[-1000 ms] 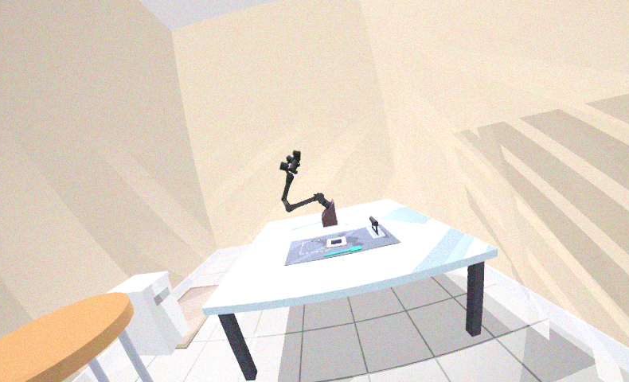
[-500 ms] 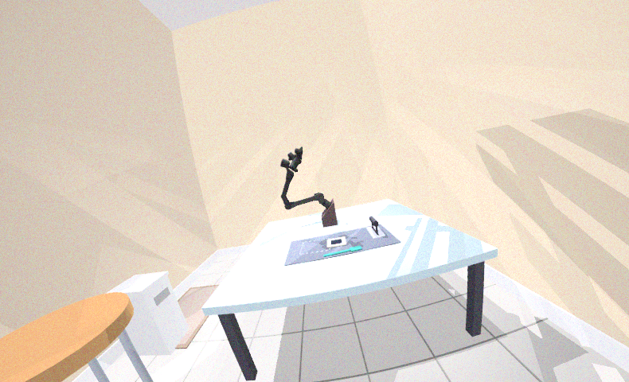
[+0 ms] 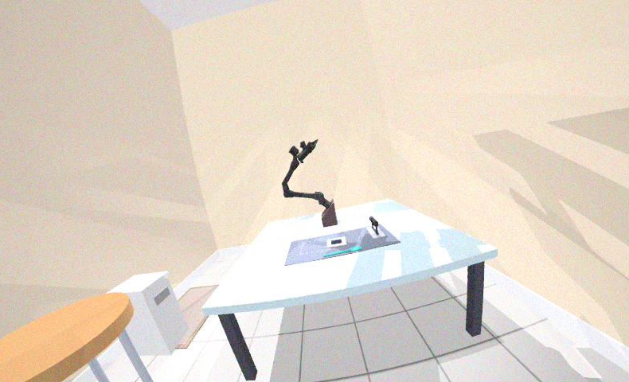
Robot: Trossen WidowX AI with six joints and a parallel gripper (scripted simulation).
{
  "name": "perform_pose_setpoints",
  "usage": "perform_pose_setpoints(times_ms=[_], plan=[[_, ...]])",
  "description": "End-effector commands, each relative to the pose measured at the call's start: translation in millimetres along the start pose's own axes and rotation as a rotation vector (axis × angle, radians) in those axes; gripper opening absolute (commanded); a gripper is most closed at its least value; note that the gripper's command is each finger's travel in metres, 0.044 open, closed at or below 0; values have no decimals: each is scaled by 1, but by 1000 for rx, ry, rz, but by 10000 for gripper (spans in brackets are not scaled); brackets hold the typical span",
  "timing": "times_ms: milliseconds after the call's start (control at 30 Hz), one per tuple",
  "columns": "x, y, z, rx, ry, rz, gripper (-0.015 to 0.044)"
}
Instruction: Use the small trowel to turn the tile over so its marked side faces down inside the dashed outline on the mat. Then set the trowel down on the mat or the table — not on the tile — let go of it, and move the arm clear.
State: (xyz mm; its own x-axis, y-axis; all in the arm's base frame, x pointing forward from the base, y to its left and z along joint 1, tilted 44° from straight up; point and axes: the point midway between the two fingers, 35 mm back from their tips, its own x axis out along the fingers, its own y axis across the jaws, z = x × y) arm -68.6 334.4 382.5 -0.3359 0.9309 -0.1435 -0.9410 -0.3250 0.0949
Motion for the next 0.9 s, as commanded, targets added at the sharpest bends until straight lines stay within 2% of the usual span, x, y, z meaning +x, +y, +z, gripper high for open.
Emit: perform_pose_setpoints(times_ms=[0,200,867], plan=[[20,-26,-14,66,79,-81,270],[44,-69,-39,171,192,-208,270],[71,-219,-157,490,559,-647,270]])
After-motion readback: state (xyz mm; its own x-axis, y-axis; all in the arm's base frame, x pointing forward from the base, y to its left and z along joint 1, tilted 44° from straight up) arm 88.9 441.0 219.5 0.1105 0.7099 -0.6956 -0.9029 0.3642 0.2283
